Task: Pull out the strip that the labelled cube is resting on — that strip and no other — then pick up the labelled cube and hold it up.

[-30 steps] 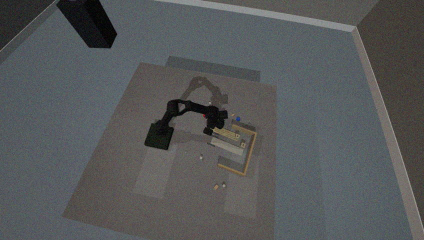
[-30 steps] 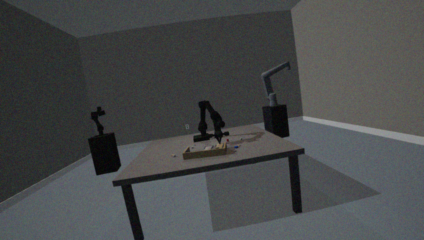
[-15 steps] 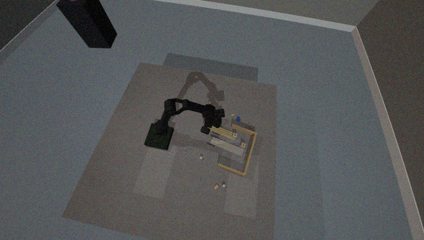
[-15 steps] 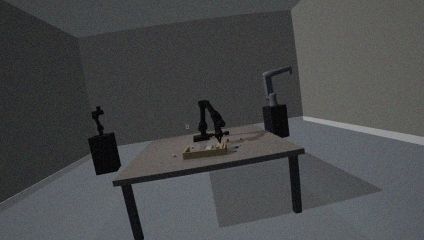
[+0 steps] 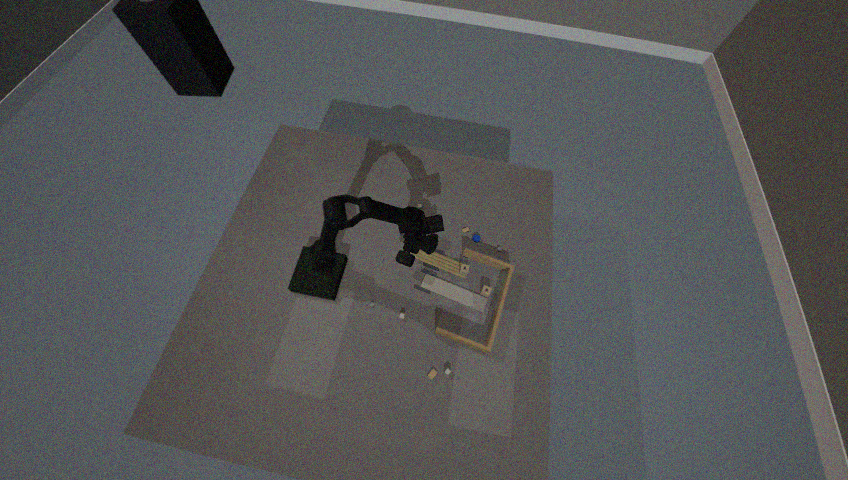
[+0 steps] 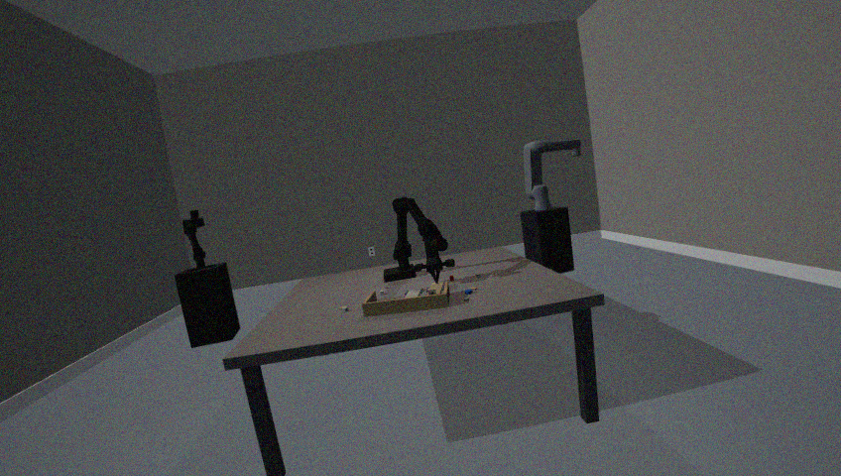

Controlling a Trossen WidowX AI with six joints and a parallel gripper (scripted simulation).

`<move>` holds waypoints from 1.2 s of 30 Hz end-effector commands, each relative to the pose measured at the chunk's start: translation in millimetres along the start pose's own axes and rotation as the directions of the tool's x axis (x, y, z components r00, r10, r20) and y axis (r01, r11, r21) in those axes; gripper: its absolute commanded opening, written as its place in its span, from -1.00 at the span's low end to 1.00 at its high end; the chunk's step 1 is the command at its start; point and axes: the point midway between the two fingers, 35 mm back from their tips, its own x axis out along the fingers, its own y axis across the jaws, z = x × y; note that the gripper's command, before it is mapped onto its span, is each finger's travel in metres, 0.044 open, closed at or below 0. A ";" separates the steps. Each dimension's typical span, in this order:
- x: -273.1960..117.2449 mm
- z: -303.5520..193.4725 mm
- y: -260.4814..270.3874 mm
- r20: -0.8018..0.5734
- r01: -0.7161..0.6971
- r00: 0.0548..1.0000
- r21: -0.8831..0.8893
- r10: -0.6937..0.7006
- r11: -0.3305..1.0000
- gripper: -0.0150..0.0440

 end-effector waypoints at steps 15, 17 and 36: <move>5.8 -35.2 -4.2 -0.029 0.014 0.999 -0.002 -0.014 1.000 -0.49; 5.8 -38.2 -4.3 -0.029 0.014 0.999 -0.002 -0.014 1.000 -0.49; 5.2 -67.2 -5.2 -0.031 0.014 0.999 -0.002 -0.014 1.000 -0.49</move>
